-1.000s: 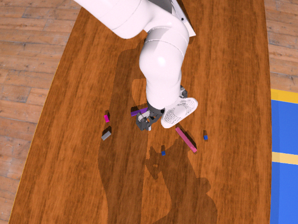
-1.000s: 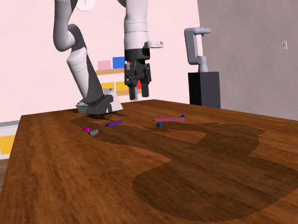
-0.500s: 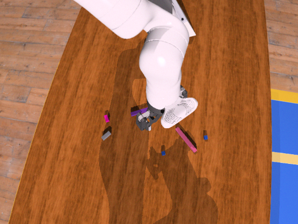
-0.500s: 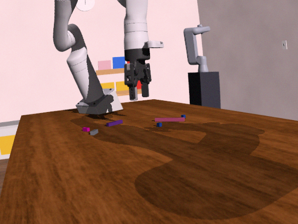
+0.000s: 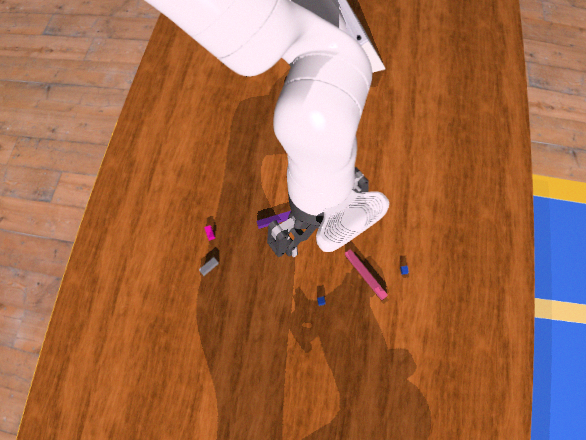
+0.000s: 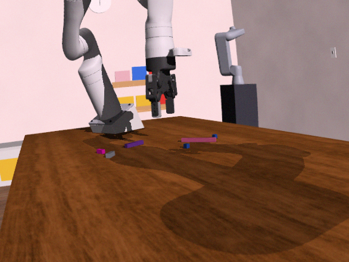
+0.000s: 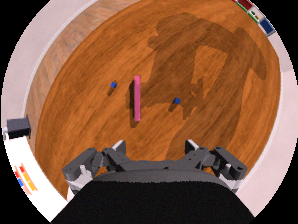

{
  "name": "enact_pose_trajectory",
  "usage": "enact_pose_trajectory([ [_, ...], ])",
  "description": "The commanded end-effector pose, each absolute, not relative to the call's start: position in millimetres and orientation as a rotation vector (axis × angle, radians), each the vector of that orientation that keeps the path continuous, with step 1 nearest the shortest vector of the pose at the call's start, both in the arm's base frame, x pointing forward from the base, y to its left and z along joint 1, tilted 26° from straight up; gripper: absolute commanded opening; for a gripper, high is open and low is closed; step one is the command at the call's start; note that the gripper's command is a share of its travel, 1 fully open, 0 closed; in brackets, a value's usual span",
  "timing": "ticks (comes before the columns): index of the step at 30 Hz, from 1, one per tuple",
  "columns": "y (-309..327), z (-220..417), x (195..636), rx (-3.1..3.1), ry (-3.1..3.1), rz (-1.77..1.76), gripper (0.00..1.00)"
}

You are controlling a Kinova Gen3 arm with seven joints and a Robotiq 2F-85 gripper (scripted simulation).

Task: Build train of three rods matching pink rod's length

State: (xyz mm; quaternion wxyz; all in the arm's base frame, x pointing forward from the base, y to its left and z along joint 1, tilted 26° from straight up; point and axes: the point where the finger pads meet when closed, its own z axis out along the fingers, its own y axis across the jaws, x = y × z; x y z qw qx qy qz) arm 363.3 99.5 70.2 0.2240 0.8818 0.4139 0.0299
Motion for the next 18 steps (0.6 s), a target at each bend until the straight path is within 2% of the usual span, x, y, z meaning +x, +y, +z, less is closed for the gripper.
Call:
enact_pose_trajectory([
  [1,100.0,70.7,363.6,2.434,1.143,0.085,1.0],
  [18,102.0,69.8,363.6,2.408,1.194,0.071,1.0],
])
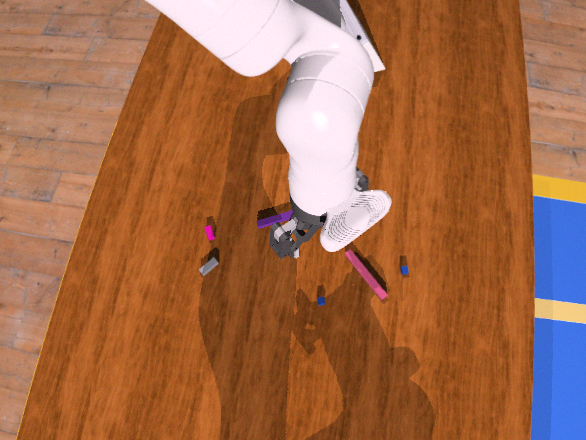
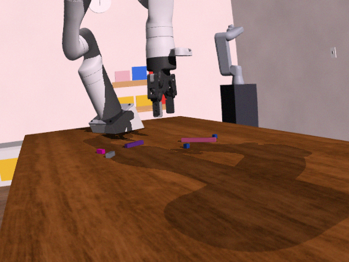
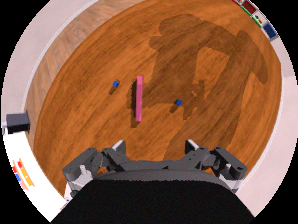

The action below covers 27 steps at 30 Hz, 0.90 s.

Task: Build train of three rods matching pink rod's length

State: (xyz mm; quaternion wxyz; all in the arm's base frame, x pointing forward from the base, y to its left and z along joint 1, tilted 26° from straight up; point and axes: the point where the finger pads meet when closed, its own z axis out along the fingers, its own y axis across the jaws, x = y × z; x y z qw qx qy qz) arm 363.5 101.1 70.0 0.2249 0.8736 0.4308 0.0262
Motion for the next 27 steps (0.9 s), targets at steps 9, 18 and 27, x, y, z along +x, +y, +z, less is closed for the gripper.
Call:
enact_pose_trajectory([
  [9,112.7,65.4,363.8,2.251,1.463,-0.001,1.0],
  [18,126.0,60.1,363.7,2.028,1.763,-0.088,1.0],
  [27,136.5,56.2,363.3,1.831,1.977,-0.153,1.0],
])
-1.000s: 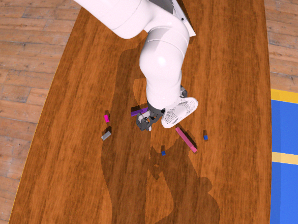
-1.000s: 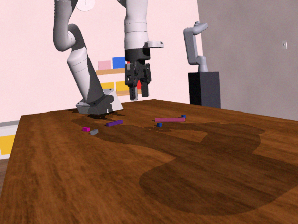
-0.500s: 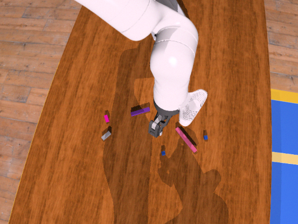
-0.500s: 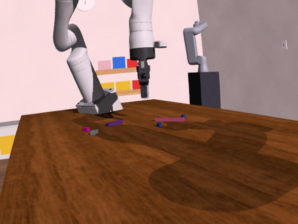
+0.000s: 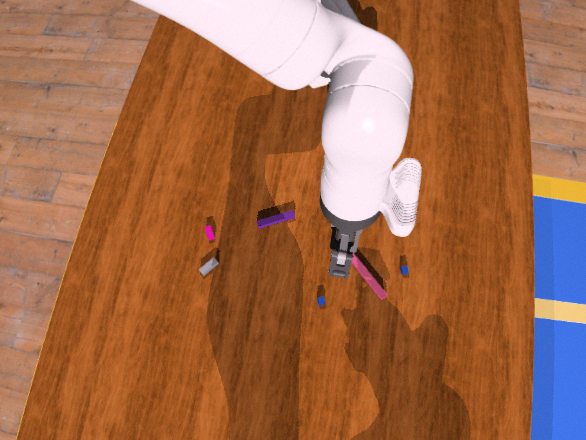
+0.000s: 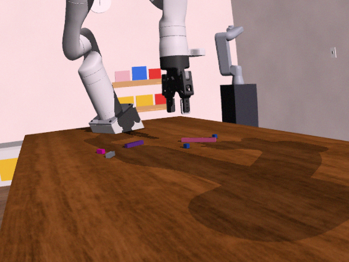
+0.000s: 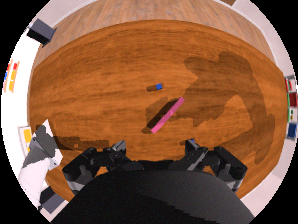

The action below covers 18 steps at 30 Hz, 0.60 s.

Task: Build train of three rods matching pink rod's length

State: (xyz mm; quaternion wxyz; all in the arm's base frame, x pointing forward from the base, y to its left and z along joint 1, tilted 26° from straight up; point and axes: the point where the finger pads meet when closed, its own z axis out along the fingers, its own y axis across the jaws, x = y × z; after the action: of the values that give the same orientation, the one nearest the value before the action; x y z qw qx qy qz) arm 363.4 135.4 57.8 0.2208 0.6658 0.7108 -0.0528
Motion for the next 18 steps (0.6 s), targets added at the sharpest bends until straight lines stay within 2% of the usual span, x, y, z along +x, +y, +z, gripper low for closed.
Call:
enact_pose_trajectory([
  [1,136.9,56.1,363.2,1.823,1.985,-0.155,1.0],
  [18,137.3,55.9,363.2,1.815,1.993,-0.158,1.0],
])
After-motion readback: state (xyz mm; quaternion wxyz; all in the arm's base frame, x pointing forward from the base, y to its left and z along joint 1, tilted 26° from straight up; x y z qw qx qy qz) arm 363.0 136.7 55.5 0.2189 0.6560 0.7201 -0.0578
